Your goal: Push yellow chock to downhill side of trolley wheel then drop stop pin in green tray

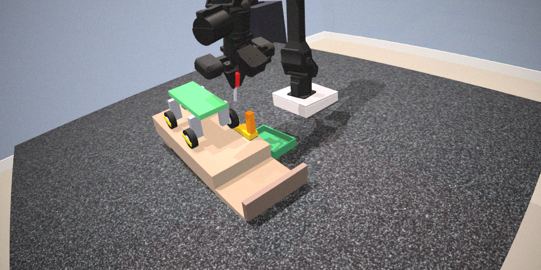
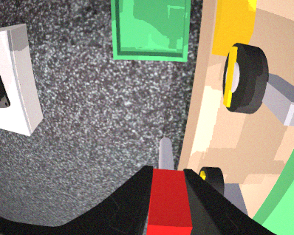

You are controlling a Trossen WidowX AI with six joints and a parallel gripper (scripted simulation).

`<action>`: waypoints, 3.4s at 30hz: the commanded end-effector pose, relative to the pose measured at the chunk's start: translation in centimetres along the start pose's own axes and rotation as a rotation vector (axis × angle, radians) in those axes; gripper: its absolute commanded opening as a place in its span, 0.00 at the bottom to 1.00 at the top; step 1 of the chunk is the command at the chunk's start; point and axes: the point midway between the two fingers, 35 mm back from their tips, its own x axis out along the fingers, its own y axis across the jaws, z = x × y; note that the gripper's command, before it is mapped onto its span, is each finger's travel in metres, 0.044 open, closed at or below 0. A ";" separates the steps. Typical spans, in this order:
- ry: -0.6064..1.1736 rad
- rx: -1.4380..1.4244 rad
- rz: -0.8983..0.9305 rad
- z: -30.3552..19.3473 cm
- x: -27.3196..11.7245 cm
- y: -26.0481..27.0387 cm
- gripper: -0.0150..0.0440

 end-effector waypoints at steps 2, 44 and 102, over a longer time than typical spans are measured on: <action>-0.005 0.001 0.001 1.9 -0.3 0.1 0.25; -0.135 -0.742 -0.072 6.6 -1.0 0.5 0.25; -0.376 -1.586 -0.370 8.5 3.7 2.3 0.25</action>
